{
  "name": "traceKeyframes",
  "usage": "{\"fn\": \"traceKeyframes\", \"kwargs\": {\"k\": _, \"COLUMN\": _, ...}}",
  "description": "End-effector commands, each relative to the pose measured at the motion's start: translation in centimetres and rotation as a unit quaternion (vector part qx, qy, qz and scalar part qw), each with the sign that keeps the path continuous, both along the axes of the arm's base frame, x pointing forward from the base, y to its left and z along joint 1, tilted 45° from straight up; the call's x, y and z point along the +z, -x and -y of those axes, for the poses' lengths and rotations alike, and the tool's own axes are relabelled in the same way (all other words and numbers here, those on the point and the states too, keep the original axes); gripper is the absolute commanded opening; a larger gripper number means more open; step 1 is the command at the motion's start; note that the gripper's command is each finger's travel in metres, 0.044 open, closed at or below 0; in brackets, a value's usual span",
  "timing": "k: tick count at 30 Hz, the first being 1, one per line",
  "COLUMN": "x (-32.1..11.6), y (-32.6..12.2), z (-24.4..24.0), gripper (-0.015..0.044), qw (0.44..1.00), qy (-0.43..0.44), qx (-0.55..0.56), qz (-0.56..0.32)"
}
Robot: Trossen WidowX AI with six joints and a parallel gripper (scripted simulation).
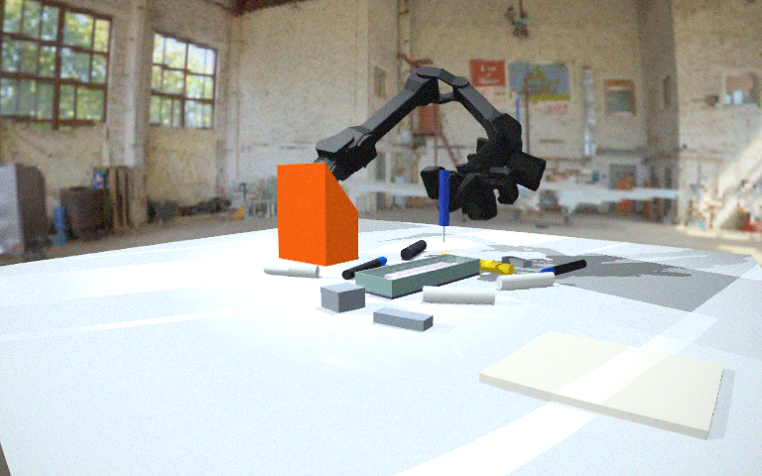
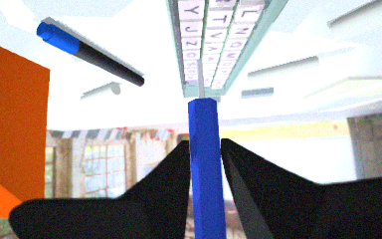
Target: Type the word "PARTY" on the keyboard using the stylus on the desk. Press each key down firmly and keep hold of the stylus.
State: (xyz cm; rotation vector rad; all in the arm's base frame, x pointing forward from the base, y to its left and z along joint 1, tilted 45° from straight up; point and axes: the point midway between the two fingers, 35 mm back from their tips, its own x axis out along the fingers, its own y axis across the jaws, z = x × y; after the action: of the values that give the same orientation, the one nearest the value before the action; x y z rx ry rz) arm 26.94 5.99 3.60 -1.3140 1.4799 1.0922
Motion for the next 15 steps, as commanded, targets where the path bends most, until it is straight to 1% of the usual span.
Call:
{"fn": "traceKeyframes", "kwargs": {"k": 1, "x": -0.87, "y": 0.33, "z": -0.90, "gripper": 0.0000, "qw": 1.000, "qy": -0.001, "qx": 0.000, "qz": -0.004}}
{"fn": "traceKeyframes", "kwargs": {"k": 8, "x": -1.33, "y": 0.37, "z": -1.39, "gripper": 0.0000, "qw": 1.000, "qy": -0.001, "qx": 0.000, "qz": -0.004}}
{"fn": "traceKeyframes", "kwargs": {"k": 11, "x": -1.48, "y": 0.33, "z": -1.55, "gripper": 0.0079, "qw": 1.000, "qy": -0.001, "qx": 0.000, "qz": -0.004}}
{"fn": "traceKeyframes", "kwargs": {"k": 15, "x": -1.67, "y": 0.33, "z": -1.73, "gripper": 0.0081, "qw": 1.000, "qy": -0.001, "qx": 0.000, "qz": -0.004}}
